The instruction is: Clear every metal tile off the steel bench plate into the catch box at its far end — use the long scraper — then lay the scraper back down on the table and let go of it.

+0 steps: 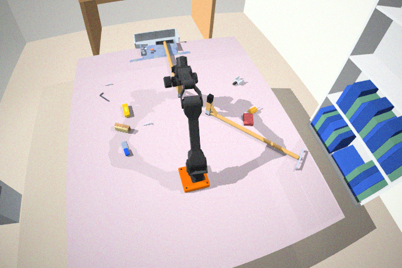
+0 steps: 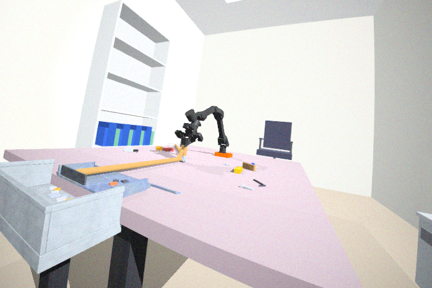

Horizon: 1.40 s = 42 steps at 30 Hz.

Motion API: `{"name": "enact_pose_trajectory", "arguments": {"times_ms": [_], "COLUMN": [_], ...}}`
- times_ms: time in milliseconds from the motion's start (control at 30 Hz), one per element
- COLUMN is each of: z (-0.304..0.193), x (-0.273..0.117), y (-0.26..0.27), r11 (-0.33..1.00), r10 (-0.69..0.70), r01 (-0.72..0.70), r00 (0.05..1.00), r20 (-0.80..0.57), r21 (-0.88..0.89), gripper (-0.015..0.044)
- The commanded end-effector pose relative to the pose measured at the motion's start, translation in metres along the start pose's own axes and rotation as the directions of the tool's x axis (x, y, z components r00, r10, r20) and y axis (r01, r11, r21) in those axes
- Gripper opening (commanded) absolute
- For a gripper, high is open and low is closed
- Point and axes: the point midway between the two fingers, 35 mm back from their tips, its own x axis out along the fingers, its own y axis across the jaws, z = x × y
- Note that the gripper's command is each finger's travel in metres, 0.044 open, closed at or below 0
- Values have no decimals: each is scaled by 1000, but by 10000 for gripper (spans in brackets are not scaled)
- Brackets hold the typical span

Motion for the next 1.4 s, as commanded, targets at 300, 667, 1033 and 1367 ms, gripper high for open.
{"name": "enact_pose_trajectory", "arguments": {"times_ms": [300, 667, 1033, 1367], "z": [0, -1, -10, -19], "x": [-1, -4, -17, -28], "y": [0, -1, -2, -3], "r11": [1000, 1000, 1000, 1000], "r10": [0, -1, -2, -2], "r01": [0, 1, 2, 2], "r00": [1000, 1000, 1000, 1000], "r20": [2, 6, 6, 6], "r21": [0, 1, 1, 2], "gripper": [0, 0, 0, 0]}}
